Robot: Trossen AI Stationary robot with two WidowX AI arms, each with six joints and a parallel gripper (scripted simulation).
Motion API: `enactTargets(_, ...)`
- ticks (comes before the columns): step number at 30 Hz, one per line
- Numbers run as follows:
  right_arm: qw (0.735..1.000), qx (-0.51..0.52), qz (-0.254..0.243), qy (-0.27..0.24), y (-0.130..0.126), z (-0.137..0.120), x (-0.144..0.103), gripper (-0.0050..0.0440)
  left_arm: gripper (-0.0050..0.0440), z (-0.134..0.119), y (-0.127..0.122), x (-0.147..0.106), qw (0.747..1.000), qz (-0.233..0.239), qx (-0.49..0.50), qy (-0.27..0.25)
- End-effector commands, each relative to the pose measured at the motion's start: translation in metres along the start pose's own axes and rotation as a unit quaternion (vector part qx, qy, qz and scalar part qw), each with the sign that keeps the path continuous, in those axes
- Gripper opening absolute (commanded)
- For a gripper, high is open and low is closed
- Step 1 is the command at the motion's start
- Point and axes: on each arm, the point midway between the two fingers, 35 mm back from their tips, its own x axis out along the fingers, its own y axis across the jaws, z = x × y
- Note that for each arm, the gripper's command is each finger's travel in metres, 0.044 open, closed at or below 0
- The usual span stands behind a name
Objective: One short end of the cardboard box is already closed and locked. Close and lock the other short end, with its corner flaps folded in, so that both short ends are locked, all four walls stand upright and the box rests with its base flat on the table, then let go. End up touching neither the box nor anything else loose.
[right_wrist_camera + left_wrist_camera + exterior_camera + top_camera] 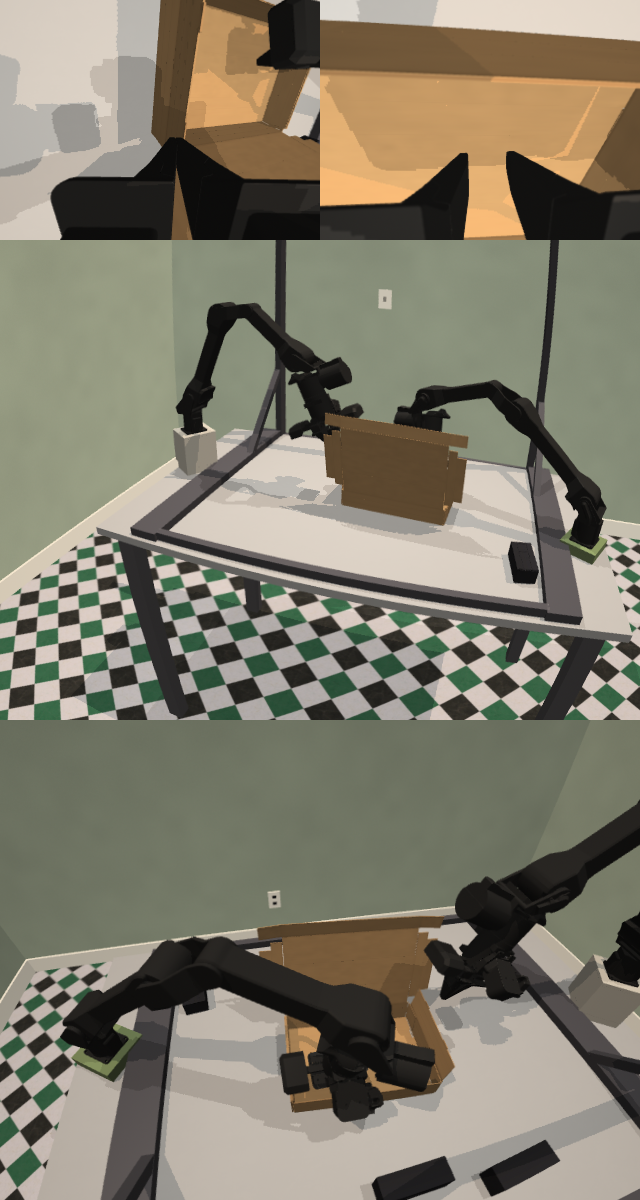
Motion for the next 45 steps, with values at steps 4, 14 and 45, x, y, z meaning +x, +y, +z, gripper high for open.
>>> enactTargets(4, 1.0, -0.001, -0.018, 0.0, -0.01, 0.0, -0.011, 0.0, 0.0098, -0.015, -0.01, -0.069, 1.0, 0.029, -0.011, -0.003)
enactTargets(14, 1.0, 0.0, -0.014, 0.001, -0.01, 0.0, -0.01, 0.0, 0.0058, -0.012, -0.011, -0.069, 0.999, 0.034, 0.021, -0.01)
enactTargets(45, 0.998, -0.001, 0.068, 0.0, -0.007, 0.013, 0.0, 0.0, 0.0058, 0.022, -0.064, -0.084, 0.707, 0.233, 0.667, -0.013)
